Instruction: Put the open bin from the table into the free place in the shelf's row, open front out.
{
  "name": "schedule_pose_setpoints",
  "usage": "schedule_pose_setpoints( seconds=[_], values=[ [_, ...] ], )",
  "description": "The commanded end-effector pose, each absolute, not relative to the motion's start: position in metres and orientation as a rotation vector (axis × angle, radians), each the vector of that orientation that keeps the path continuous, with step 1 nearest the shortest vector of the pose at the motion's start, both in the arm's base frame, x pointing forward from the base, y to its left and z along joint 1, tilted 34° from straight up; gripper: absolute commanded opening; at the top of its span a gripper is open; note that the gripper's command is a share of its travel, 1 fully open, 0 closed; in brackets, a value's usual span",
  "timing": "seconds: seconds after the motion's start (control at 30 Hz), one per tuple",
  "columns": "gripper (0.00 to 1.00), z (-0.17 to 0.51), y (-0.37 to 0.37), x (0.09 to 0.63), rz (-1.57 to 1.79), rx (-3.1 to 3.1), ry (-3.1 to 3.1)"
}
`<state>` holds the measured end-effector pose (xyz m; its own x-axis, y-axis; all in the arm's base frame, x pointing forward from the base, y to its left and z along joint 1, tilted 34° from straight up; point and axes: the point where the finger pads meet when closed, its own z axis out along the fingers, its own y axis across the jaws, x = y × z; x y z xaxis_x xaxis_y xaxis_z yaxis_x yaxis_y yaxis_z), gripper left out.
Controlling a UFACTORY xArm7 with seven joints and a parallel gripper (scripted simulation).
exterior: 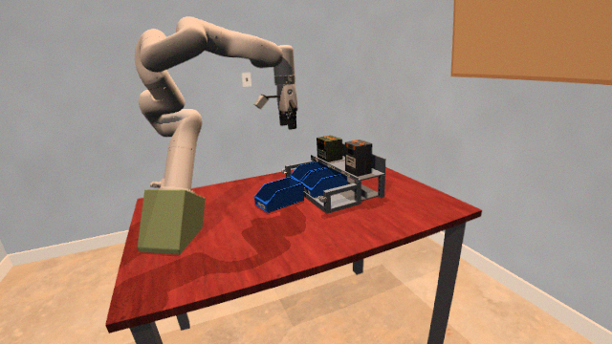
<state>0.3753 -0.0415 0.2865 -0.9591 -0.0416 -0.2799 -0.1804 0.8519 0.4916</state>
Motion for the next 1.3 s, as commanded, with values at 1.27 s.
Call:
schedule_pose_setpoints(
  seconds=[1.27],
  values=[
    [1.00,0.2900,-0.0392,0.3751,0.771,-0.167,2.766]
  ],
)
